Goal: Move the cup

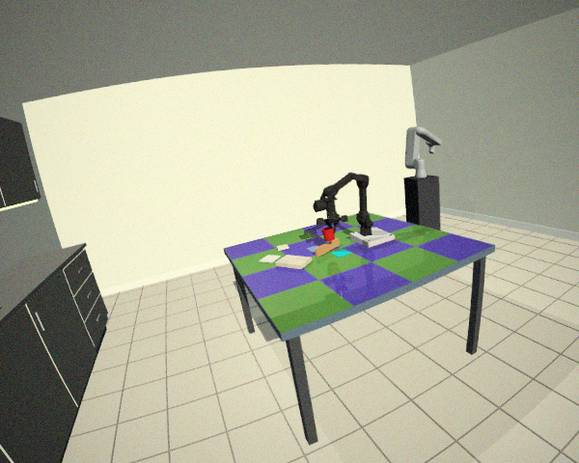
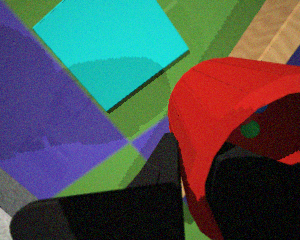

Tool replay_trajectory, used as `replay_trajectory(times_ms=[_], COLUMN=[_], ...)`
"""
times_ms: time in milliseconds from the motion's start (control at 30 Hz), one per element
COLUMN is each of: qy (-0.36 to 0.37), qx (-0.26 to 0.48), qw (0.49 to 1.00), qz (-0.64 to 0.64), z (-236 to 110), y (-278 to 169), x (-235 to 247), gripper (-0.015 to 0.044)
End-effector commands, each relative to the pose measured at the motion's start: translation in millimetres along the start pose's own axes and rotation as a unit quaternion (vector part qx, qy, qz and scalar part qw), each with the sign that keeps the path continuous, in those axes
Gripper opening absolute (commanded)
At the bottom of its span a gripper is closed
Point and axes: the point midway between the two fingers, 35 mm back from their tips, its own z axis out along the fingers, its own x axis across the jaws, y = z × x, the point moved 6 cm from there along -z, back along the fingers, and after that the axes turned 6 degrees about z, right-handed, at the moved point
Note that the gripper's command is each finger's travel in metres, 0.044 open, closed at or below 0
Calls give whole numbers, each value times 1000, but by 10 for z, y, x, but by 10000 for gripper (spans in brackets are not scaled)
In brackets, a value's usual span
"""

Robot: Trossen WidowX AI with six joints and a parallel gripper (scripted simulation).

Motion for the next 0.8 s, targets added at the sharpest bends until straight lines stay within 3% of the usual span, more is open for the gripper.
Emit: replay_trajectory(times_ms=[0, 767], qy=[3, 4], qx=[0, -1], qw=[1000, 1000], qz=[3, 3], z=[0, -12], y=[31, 250], x=[82, 467], gripper=[0, 0])
